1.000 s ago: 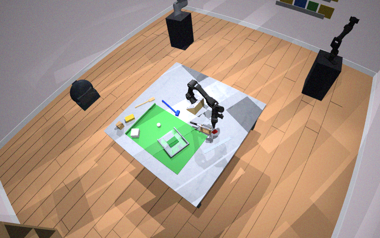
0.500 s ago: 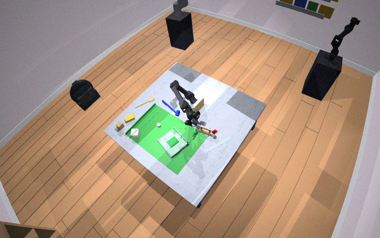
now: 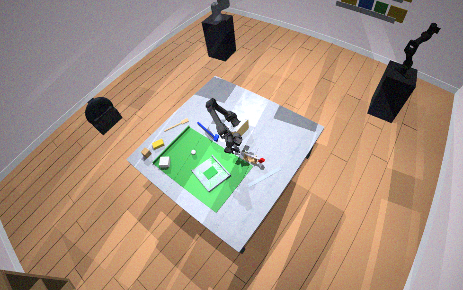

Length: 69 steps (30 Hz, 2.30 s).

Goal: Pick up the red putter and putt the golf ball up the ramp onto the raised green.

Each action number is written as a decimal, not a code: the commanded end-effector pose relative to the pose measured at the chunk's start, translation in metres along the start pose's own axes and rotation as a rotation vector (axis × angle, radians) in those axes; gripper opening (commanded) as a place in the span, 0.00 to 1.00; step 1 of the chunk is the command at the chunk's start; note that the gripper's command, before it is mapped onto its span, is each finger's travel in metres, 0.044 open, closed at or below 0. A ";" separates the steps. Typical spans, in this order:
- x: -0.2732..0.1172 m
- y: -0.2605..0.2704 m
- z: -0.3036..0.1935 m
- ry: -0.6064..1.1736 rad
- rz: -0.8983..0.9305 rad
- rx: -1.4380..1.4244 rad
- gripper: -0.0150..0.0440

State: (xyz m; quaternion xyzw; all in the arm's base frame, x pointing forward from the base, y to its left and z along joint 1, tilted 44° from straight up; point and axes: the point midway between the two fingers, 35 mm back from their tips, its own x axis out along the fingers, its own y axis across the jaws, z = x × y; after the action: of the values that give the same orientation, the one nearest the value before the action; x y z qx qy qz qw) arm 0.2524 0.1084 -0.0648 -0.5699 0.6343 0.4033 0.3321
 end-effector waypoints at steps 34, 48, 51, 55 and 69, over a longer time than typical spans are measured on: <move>0.046 -0.001 -0.013 0.000 -0.004 0.001 0.91; 0.046 -0.001 -0.013 0.000 -0.004 0.001 0.32; 0.046 -0.001 -0.013 0.000 -0.004 0.001 0.29; 0.045 -0.001 -0.012 0.000 -0.004 0.001 0.25; -0.024 -0.004 0.009 -0.004 -0.004 0.000 0.25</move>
State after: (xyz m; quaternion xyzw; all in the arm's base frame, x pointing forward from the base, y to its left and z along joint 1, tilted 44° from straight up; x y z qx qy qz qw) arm 0.2567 0.1115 -0.0636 -0.5722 0.6353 0.4029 0.3267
